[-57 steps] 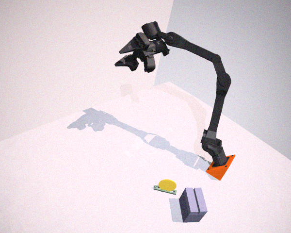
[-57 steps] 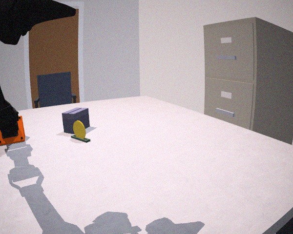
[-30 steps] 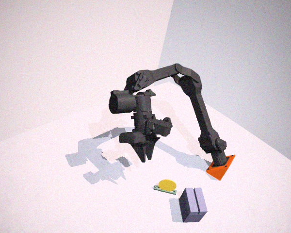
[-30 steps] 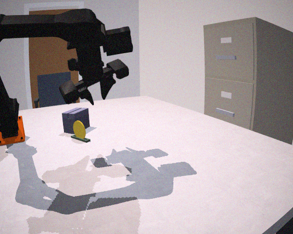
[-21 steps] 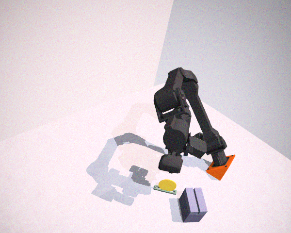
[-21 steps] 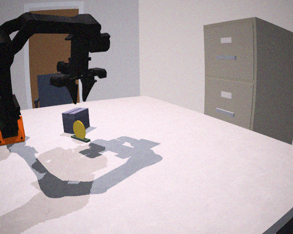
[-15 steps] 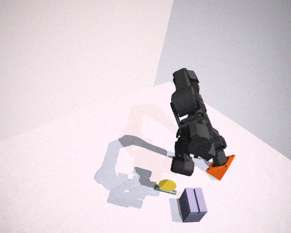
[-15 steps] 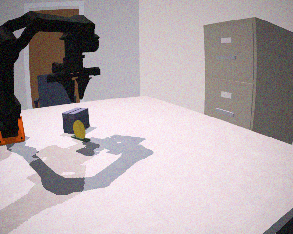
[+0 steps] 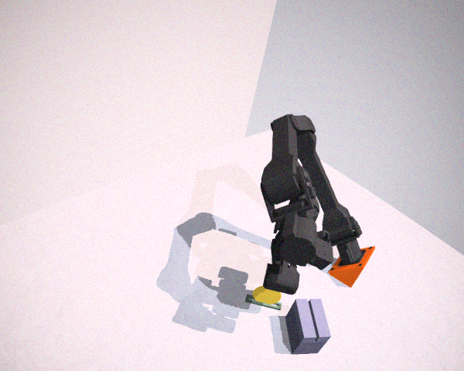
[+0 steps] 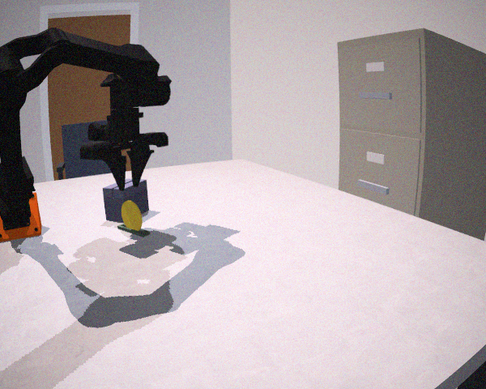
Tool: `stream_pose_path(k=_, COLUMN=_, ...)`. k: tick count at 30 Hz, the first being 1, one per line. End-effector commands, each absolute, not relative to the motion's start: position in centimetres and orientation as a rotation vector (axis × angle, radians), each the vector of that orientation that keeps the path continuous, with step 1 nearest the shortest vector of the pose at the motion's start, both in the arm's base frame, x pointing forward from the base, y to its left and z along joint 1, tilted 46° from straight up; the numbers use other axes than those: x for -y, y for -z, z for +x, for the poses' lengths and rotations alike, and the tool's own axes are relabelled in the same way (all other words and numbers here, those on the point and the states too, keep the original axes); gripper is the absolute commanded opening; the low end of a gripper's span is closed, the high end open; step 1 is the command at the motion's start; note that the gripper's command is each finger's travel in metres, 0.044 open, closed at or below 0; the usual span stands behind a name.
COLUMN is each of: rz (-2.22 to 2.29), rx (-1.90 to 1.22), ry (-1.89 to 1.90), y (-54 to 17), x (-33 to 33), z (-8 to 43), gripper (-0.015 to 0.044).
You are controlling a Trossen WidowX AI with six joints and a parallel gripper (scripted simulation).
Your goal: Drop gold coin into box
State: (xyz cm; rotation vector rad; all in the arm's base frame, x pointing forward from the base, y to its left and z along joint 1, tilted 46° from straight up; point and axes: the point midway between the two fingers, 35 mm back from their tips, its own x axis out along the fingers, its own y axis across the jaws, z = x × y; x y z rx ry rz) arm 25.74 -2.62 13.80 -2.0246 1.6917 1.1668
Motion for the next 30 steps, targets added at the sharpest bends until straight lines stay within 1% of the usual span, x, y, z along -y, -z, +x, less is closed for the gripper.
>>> stream_pose_path(k=1, rz=-2.031, rx=-1.699, ry=-1.171, y=-13.3, x=3.3, z=25.6, gripper=0.0161)
stream_pose_path(k=30, rz=-2.028, rx=-1.698, ry=-1.168, y=-10.2, x=6.4, z=25.8, gripper=0.0161)
